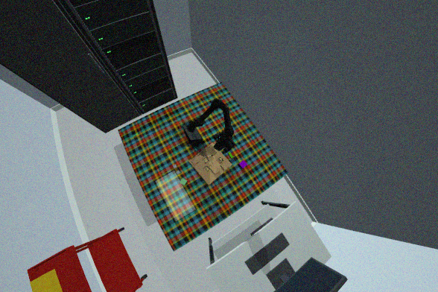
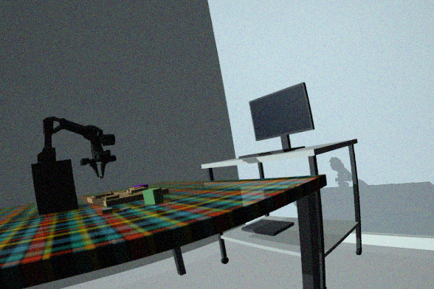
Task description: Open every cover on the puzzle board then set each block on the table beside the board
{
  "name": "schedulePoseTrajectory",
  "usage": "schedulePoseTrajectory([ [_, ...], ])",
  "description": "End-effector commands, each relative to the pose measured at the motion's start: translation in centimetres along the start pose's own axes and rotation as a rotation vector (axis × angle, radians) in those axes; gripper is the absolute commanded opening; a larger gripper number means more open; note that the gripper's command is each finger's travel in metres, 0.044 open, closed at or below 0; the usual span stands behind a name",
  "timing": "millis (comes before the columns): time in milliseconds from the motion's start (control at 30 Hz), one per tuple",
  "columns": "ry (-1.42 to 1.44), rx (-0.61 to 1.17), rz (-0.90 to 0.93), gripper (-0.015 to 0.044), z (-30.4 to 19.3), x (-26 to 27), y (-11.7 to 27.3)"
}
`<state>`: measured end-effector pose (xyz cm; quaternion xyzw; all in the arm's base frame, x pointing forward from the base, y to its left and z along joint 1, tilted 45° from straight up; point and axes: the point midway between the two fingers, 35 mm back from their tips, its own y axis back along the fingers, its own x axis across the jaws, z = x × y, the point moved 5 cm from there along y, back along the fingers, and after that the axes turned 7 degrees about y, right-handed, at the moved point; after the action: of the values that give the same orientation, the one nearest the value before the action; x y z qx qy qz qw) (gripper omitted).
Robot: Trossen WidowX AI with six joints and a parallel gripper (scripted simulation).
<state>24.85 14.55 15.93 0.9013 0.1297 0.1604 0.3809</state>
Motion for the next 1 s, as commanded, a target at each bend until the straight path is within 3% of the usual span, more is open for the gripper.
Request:
schedulePoseTrajectory([
  [0,0.004,0.014,0.005,0.008,-2.0,0.0,0.2],
  [367,0.004,0.042,0.006,0.008,-5.8,-0.5,0.5],
  [967,0.006,0.038,0.004,0.008,-5.8,-0.1,-1.6],
])
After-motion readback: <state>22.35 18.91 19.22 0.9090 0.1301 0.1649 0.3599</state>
